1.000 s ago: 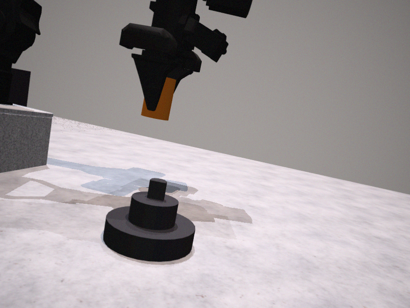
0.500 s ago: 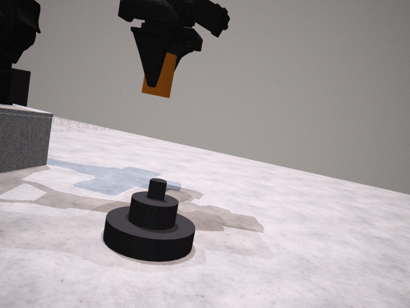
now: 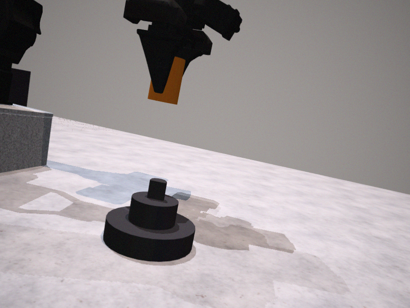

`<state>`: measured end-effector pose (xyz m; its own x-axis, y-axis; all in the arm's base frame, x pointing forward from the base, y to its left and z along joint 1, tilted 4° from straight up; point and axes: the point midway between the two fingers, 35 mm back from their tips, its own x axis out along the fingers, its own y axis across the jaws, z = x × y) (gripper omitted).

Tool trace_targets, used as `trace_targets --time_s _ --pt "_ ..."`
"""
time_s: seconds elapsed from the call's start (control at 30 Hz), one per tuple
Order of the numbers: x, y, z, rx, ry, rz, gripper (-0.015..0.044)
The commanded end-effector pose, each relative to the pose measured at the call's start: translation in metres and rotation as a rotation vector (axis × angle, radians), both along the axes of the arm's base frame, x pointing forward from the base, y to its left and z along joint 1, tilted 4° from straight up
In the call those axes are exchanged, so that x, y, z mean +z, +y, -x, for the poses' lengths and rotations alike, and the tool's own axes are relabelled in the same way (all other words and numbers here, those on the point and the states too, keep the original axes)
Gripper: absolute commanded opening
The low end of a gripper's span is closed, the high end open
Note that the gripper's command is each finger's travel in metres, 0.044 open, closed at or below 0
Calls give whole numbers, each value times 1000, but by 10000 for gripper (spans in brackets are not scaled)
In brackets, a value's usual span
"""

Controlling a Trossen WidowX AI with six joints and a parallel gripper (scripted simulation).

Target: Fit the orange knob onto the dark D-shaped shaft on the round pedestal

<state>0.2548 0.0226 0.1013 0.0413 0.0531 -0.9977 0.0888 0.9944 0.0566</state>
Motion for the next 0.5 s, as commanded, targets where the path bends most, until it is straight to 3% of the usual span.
trace_targets --time_s 0.0,0.47 --pt "-3 -9 -8 3 1 -4 0" --pt "-13 -42 -27 9 -2 0 0"
